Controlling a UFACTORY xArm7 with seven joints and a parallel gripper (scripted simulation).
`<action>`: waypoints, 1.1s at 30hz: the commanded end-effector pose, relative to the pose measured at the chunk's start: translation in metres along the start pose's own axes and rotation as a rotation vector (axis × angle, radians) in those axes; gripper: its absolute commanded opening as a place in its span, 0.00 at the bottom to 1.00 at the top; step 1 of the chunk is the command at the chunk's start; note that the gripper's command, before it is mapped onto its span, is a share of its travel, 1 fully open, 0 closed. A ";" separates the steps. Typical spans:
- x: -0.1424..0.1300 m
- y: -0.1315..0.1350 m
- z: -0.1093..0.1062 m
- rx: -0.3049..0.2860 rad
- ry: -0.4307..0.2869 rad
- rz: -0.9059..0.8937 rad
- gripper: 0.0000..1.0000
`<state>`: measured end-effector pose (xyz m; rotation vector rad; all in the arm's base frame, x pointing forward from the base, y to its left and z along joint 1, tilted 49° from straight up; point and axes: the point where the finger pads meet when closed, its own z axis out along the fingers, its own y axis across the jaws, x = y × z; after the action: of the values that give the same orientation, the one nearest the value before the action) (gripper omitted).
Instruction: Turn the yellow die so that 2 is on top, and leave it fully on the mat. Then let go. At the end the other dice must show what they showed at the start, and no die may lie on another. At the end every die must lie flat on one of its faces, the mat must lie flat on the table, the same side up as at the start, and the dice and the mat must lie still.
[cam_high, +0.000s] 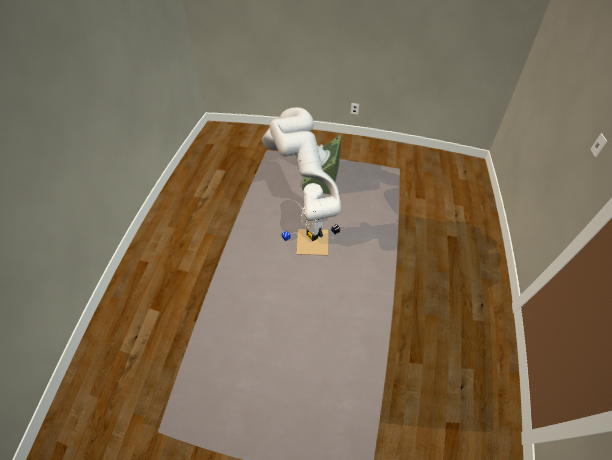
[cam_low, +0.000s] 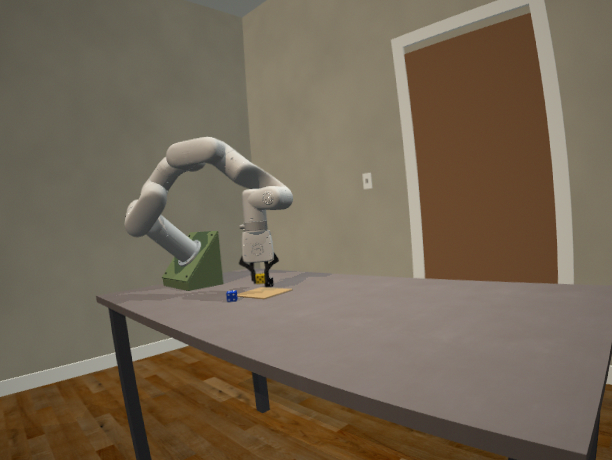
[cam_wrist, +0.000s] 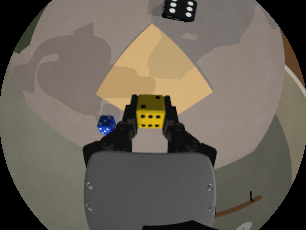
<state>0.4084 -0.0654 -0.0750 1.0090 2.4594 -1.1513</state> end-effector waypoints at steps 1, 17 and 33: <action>-0.001 0.003 0.014 -0.006 -0.002 0.000 0.27; -0.001 0.003 0.025 -0.006 -0.002 0.000 0.27; -0.001 0.003 0.025 -0.006 -0.002 0.000 0.27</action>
<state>0.4084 -0.0849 -0.0934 1.0077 2.4595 -1.1487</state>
